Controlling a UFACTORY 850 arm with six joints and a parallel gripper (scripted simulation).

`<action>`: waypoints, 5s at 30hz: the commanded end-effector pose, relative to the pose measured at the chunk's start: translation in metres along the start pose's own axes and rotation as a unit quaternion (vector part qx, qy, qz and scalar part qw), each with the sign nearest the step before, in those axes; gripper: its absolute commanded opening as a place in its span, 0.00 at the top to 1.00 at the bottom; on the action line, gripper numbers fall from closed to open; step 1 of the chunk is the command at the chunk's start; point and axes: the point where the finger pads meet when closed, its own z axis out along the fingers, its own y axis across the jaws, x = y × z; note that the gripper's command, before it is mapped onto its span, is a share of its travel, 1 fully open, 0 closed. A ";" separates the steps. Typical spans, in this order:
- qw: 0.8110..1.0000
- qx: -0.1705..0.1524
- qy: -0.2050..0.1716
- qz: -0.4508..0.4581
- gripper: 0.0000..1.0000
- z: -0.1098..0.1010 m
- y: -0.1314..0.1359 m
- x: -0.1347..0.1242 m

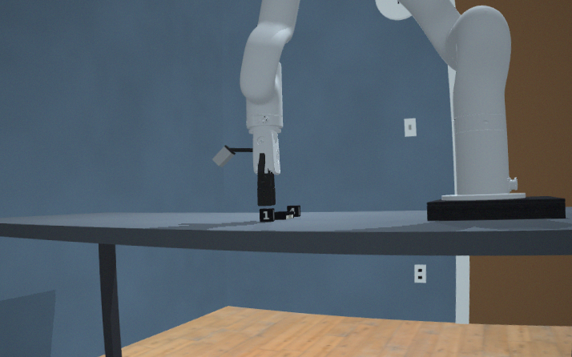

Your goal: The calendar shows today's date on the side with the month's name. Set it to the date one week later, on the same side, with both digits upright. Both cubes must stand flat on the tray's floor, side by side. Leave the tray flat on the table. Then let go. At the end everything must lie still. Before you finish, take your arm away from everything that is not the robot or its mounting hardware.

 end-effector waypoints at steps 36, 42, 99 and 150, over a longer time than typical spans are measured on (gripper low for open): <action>1.000 0.000 0.001 0.000 0.53 -0.040 0.000 0.001; 1.000 0.000 0.001 0.000 0.53 -0.049 0.000 0.001; 0.940 0.000 0.342 0.000 0.53 -0.046 0.000 -0.010; 0.887 0.000 0.463 0.000 0.53 -0.039 0.000 -0.017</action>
